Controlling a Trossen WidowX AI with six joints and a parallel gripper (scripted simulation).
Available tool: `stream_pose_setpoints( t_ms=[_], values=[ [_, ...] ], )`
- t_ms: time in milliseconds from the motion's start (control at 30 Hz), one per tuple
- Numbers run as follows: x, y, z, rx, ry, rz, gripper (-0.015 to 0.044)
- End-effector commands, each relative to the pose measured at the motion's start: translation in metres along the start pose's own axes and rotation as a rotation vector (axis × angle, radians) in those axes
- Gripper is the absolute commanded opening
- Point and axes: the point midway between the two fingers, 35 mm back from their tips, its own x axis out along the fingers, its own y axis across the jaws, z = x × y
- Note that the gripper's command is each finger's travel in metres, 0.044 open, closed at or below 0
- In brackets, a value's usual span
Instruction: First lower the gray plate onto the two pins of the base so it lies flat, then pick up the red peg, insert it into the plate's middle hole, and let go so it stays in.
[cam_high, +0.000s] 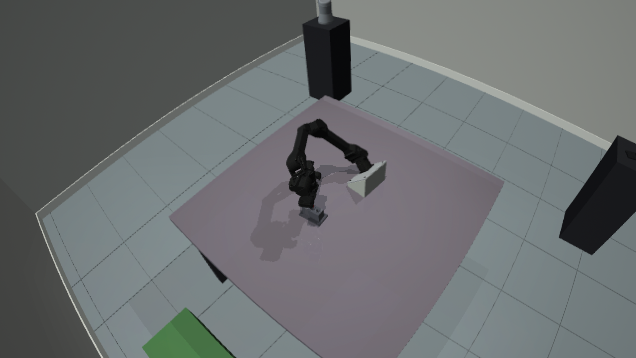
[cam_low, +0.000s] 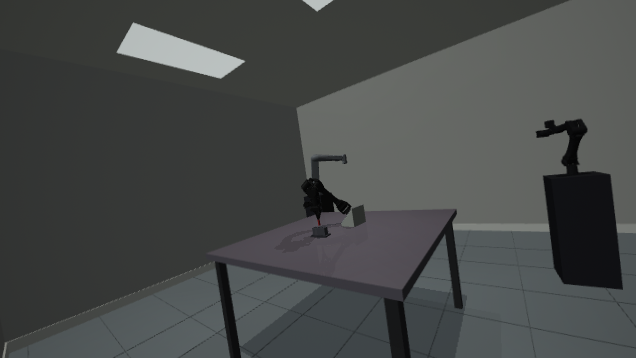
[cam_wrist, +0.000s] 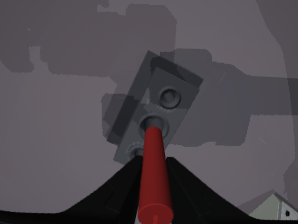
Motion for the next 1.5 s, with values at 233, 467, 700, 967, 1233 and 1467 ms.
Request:
stream_pose_setpoints(
  t_ms=[233, 467, 700, 967, 1233, 1467],
  values=[
    [-0.002, 0.0, 0.003, -0.004, -0.005, 0.005, 0.0],
    [-0.002, 0.0, 0.003, -0.004, -0.005, 0.005, 0.0],
    [-0.002, 0.0, 0.002, 0.001, -0.001, 0.006, 0.0],
    [0.005, 0.0, 0.002, 0.0, -0.003, 0.006, 0.0],
    [0.015, 0.0, 0.003, -0.003, -0.006, 0.005, 0.0],
    [0.013, 0.001, 0.003, 0.003, -0.001, 0.007, 0.0]
  ],
)
